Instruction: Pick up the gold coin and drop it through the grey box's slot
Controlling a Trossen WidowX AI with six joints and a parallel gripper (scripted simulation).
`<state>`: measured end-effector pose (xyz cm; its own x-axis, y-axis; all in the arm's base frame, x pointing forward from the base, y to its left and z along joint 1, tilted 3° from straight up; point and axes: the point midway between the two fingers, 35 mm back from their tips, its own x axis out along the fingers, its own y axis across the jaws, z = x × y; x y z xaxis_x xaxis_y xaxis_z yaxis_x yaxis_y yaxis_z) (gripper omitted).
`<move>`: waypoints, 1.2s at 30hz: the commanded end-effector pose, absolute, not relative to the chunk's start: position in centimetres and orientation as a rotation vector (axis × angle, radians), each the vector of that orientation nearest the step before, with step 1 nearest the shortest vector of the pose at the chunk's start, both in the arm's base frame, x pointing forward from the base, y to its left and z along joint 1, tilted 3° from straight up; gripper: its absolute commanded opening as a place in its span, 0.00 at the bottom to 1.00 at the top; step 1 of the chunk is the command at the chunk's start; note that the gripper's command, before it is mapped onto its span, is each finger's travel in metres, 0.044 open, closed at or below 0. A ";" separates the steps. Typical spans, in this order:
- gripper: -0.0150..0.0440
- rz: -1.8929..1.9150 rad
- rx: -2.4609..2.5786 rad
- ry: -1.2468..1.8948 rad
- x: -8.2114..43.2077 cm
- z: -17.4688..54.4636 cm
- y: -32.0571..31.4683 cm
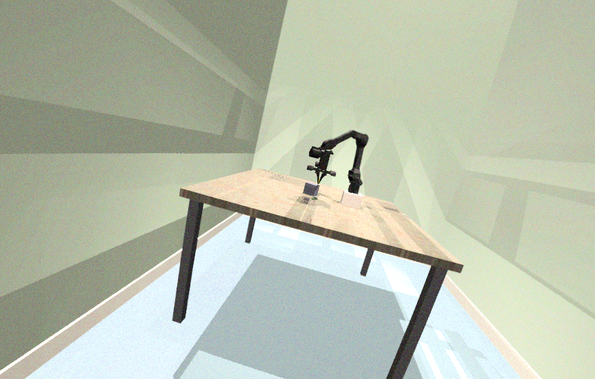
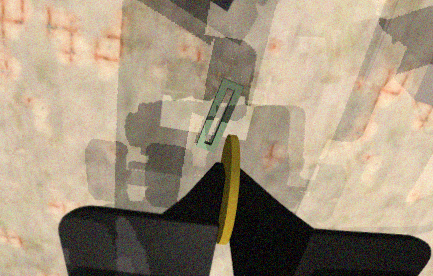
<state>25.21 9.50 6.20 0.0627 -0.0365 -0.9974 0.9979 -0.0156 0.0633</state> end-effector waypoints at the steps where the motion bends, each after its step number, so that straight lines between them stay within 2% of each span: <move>1: 0.25 -1.089 1.119 1.195 25.2 6.3 9.5; 30: 0.25 -0.381 0.354 1.469 25.1 6.4 8.7; 36: 0.25 -0.344 0.314 1.476 25.1 6.4 8.7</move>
<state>25.15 8.71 6.41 0.0667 -0.0357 -0.9971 0.4455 0.8953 -0.0022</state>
